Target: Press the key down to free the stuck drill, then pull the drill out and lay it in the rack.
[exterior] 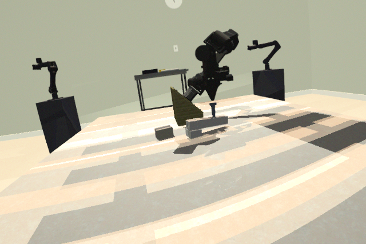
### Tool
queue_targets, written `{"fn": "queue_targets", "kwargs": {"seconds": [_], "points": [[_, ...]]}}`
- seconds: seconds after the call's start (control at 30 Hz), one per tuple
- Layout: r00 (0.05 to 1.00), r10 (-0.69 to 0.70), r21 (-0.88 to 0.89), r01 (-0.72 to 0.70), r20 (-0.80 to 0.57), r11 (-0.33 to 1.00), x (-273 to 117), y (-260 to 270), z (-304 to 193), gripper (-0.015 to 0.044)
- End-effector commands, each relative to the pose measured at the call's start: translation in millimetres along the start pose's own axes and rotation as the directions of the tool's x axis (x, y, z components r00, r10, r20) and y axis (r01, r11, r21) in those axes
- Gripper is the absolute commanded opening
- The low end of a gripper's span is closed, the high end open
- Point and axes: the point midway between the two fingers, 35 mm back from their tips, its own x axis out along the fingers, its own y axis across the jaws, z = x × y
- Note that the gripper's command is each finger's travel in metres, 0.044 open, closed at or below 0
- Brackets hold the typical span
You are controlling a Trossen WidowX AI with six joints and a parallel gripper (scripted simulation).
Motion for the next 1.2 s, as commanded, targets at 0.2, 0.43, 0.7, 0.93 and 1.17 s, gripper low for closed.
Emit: {"fn": "queue_targets", "kwargs": {"seconds": [0.2,0.43,0.7,0.93,1.17], "points": [[1.000,0.018,0.001,-0.018,0.001,1.000,8,1,-2,0.0000],[1.000,0.020,0.001,-0.020,0.001,1.000,13,1,-3,0.0000],[1.000,0.021,0.001,-0.021,0.002,1.000,17,0,-1,0.0000],[1.000,0.021,0.001,-0.021,0.002,1.000,19,0,0,0.0000],[1.000,0.021,0.001,-0.021,0.002,1.000,21,0,-1,0.0000]]}}
